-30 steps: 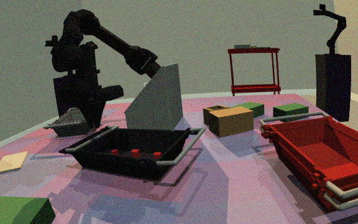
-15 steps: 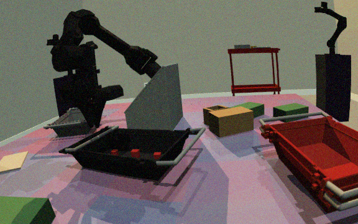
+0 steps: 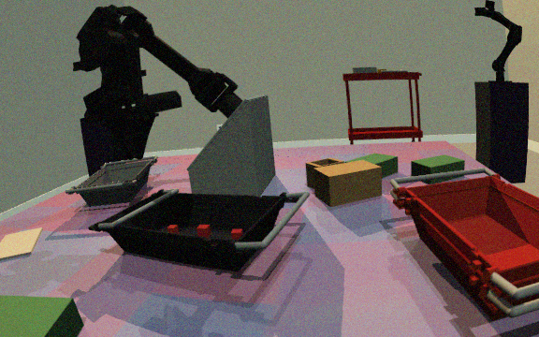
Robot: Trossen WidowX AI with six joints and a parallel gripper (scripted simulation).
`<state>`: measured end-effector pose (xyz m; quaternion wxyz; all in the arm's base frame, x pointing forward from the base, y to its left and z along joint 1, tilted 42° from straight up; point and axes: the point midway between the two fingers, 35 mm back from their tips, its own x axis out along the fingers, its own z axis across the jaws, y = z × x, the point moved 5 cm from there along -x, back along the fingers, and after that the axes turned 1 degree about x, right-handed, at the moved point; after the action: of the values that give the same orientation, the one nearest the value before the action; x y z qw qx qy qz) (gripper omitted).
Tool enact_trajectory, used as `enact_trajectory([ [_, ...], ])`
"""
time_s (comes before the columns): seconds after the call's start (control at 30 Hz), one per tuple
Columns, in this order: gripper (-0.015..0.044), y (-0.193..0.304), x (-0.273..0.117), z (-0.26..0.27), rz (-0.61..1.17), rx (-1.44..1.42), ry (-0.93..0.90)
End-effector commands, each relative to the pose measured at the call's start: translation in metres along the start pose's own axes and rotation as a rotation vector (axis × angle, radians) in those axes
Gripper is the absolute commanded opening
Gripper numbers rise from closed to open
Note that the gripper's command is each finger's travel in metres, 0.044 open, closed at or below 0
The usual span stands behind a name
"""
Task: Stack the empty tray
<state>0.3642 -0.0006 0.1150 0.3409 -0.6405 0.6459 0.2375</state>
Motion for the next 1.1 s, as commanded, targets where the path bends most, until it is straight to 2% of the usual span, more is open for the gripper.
enact_trajectory([
  [0.0, 0.0084, 0.004, -0.07, -0.001, -0.007, 0.007, -0.008],
  [0.13, 0.0084, 0.01, -0.094, -0.003, -0.006, 0.007, -0.003],
  [0.17, 0.0084, 0.001, -0.055, 0.003, -0.006, -0.002, -0.001],
  [0.47, 0.0084, -0.019, -0.012, 0.133, -0.01, 0.009, -0.01],
  [0.73, 0.0084, 0.003, 0.043, 0.247, -0.013, 0.019, -0.008],
  [1.07, 0.0084, 0.007, 0.048, 0.256, -0.014, 0.02, -0.008],
])
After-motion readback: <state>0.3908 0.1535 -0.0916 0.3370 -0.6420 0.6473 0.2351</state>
